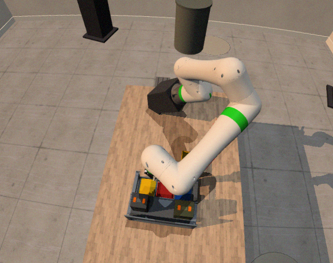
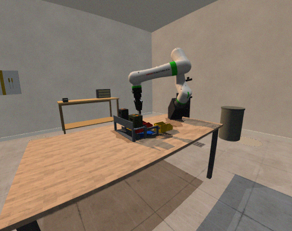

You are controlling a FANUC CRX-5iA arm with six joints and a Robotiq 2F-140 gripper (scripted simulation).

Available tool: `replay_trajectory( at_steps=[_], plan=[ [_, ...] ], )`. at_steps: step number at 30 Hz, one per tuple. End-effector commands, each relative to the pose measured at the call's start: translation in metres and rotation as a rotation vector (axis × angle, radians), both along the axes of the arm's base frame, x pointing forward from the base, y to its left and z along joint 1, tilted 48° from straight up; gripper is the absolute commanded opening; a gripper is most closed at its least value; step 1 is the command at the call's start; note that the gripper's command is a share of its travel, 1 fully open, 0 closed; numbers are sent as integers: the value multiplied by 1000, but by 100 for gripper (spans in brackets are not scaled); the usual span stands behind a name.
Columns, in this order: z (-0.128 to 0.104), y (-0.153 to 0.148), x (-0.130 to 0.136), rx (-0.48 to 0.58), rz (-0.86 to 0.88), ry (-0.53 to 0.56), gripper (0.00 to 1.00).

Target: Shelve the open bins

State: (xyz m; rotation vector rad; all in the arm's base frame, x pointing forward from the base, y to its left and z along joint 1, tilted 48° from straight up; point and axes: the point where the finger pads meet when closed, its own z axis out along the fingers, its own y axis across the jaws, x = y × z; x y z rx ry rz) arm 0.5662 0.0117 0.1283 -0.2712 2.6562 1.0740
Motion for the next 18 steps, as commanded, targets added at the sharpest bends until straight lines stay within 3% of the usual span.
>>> replay_trajectory(
  at_steps=[1, 18],
  plan=[
    [3, -3, -1, 0, 0, 0, 6],
    [12, -13, -4, 0, 0, 0, 6]
  ],
)
